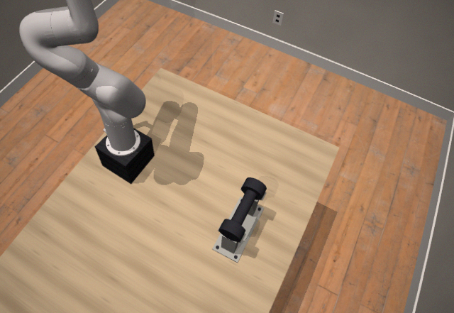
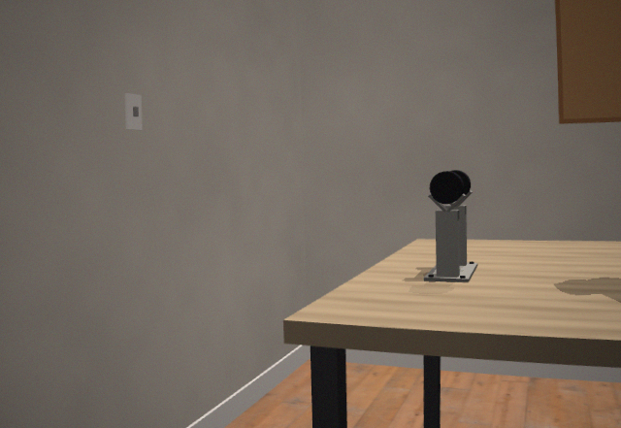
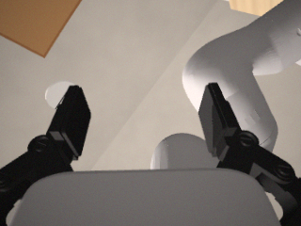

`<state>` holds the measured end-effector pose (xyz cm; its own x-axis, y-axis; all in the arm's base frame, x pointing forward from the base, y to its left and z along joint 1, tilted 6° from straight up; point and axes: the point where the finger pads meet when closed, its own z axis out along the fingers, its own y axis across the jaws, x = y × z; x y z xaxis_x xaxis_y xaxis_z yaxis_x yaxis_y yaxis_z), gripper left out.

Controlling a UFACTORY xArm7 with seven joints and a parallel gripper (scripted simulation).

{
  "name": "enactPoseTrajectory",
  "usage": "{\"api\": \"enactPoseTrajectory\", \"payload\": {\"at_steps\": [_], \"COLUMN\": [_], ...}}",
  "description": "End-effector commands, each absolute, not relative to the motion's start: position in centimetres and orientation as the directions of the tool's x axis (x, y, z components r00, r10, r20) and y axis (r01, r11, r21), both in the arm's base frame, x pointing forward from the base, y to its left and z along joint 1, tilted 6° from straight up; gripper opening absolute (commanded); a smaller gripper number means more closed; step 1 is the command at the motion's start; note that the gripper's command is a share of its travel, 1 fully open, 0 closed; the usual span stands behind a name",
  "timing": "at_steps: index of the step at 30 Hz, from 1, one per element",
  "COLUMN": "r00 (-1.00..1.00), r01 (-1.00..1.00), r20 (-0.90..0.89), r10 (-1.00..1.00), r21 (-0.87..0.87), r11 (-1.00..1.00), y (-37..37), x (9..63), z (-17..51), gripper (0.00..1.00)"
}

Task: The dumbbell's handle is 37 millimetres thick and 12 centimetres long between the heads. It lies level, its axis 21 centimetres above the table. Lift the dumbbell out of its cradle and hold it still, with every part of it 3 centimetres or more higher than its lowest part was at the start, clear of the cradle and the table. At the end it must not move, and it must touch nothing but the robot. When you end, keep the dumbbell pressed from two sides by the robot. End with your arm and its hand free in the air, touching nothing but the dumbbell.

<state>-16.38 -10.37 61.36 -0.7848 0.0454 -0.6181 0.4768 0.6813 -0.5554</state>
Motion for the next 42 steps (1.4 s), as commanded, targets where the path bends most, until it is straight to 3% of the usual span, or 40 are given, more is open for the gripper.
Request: {"api": "enactPoseTrajectory", "payload": {"at_steps": [1,21,31,34,36,39,42], "r00": [-0.786,-0.788,-0.822,-0.822,-0.830,-0.830,-0.829], "r01": [0.476,0.466,0.253,0.253,0.138,0.138,-0.004], "r20": [-0.617,-0.614,-0.562,-0.562,-0.535,-0.535,-0.502], "r10": [0.046,0.040,-0.087,-0.087,-0.158,-0.158,-0.247], "r21": [-0.555,-0.552,-0.499,-0.499,-0.471,-0.471,-0.437], "r11": [0.682,0.691,0.829,0.829,0.872,0.872,0.900], "y": [-10.4,-10.9,-21.2,-21.2,-25.5,-25.5,-29.8], "x": [-16.4,-16.3,-12.3,-12.3,-9.1,-9.1,-4.3], "z": [61.4,61.3,59.5,59.5,58.2,58.2,56.4], "gripper": [1.00,1.00,1.00,1.00,1.00,1.00,1.00]}}
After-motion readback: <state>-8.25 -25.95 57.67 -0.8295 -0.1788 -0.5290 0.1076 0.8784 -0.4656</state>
